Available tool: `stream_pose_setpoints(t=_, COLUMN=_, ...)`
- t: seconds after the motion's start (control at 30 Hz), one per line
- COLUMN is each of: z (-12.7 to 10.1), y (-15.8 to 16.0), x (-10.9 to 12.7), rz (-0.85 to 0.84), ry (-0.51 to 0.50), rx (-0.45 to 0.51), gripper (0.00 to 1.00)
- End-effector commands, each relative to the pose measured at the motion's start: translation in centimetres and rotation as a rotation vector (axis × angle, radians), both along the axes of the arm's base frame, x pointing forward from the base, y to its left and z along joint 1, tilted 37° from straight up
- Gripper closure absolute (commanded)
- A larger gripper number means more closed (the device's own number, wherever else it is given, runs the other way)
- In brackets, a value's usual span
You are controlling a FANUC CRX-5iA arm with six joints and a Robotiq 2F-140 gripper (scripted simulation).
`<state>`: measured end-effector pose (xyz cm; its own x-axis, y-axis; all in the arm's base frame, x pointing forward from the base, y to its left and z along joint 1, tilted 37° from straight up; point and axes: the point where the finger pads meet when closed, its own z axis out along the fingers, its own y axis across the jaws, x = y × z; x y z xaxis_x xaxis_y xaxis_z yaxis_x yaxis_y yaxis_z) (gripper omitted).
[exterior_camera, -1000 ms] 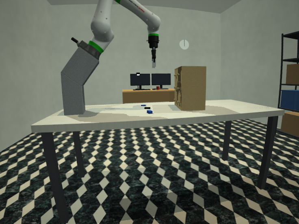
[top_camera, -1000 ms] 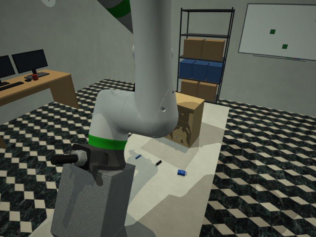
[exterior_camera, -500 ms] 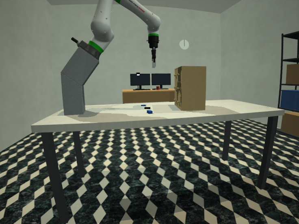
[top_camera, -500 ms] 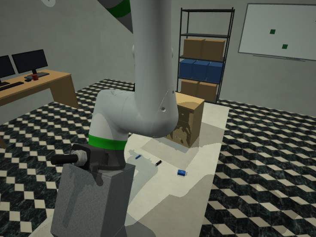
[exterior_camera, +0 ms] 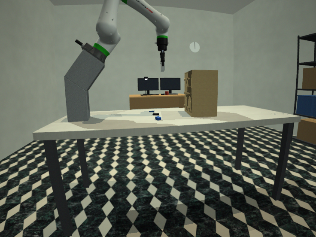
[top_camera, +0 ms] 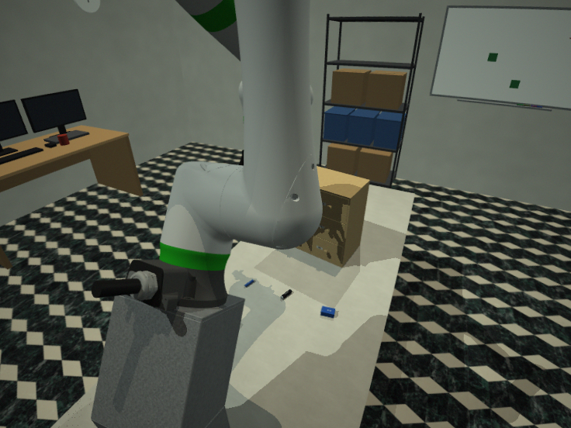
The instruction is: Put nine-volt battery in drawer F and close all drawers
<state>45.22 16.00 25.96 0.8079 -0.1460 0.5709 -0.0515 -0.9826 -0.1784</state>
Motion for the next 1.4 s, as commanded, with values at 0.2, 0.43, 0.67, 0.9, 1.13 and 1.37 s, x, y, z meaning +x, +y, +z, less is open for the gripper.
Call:
stream_pose_setpoints(t=0.2, z=0.0, y=0.0, x=0.0, rz=0.000, ry=0.000, rx=0.000, gripper=0.00)
stream_pose_setpoints(t=0.43, z=0.0, y=-0.3, x=0.0, rz=-0.043, ry=0.007, rx=0.031, gripper=0.00)
stream_pose_setpoints(t=0.67, z=0.1, y=-1.4, x=0.1, rz=-0.223, ry=0.035, rx=0.160, gripper=0.00)
stream_pose_setpoints(t=0.9, z=0.4, y=-4.5, x=0.0, rz=-0.510, ry=0.078, rx=0.372, gripper=0.00)
stream_pose_setpoints(t=1.13, z=0.6, y=-7.3, x=-0.2, rz=-0.699, ry=0.104, rx=0.512, gripper=0.00)
stream_pose_setpoints(t=1.37, z=1.0, y=-11.0, x=-0.9, rz=-1.019, ry=0.146, rx=0.748, gripper=0.00)
